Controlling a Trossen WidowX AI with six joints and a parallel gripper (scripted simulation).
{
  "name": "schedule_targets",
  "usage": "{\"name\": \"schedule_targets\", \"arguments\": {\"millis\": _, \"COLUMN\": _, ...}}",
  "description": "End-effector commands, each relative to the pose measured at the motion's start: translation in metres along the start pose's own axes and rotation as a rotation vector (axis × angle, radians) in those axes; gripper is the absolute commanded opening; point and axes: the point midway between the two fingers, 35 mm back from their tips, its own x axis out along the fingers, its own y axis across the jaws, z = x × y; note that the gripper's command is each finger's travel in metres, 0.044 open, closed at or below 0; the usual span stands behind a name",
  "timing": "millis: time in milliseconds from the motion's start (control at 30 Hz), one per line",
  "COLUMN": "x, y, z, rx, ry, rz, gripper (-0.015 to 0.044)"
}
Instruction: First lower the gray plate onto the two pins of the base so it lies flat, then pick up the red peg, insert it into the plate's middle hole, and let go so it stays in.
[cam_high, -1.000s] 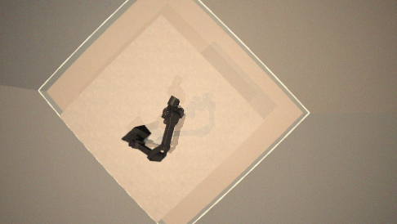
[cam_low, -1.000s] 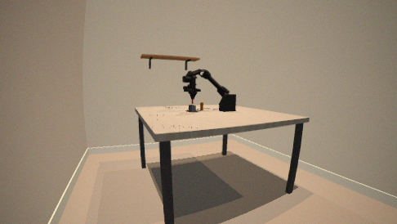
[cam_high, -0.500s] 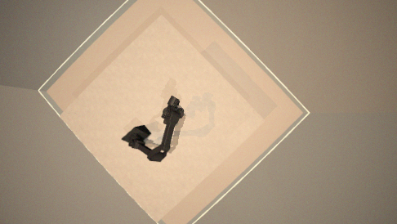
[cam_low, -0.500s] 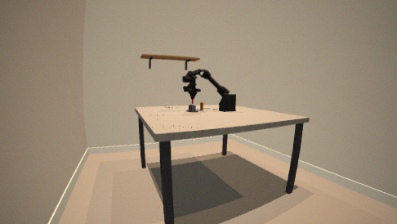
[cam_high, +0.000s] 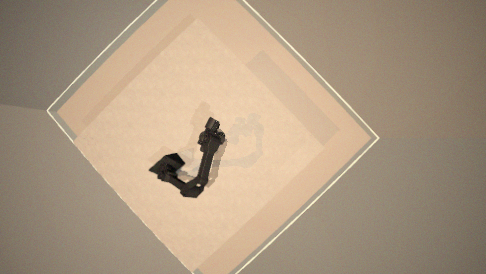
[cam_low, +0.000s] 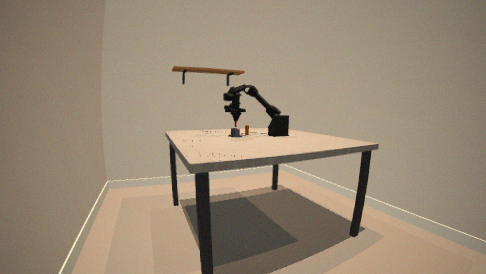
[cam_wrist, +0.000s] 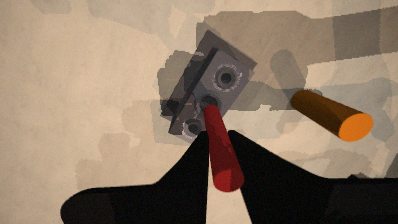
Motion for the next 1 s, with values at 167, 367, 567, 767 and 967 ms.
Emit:
{"name": "schedule_targets", "arguments": {"millis": 167, "x": 0.005, "y": 0.0, "z": 0.0, "rx": -0.001, "ry": -0.001, "rz": 0.0, "gripper": 0.0}}
{"name": "schedule_targets", "arguments": {"millis": 367, "x": 0.014, "y": -0.001, "z": 0.001, "rx": -0.002, "ry": -0.004, "rz": -0.002, "gripper": 0.0}}
{"name": "schedule_targets", "arguments": {"millis": 567, "x": 0.016, "y": 0.0, "z": 0.001, "rx": -0.001, "ry": -0.003, "rz": -0.001, "gripper": 0.0}}
{"name": "schedule_targets", "arguments": {"millis": 767, "x": 0.015, "y": 0.0, "z": 0.001, "rx": 0.0, "ry": 0.0, "rz": 0.0, "gripper": 0.0}}
{"name": "schedule_targets", "arguments": {"millis": 967, "x": 0.015, "y": 0.0, "z": 0.001, "rx": 0.0, "ry": 0.0, "rz": 0.0, "gripper": 0.0}}
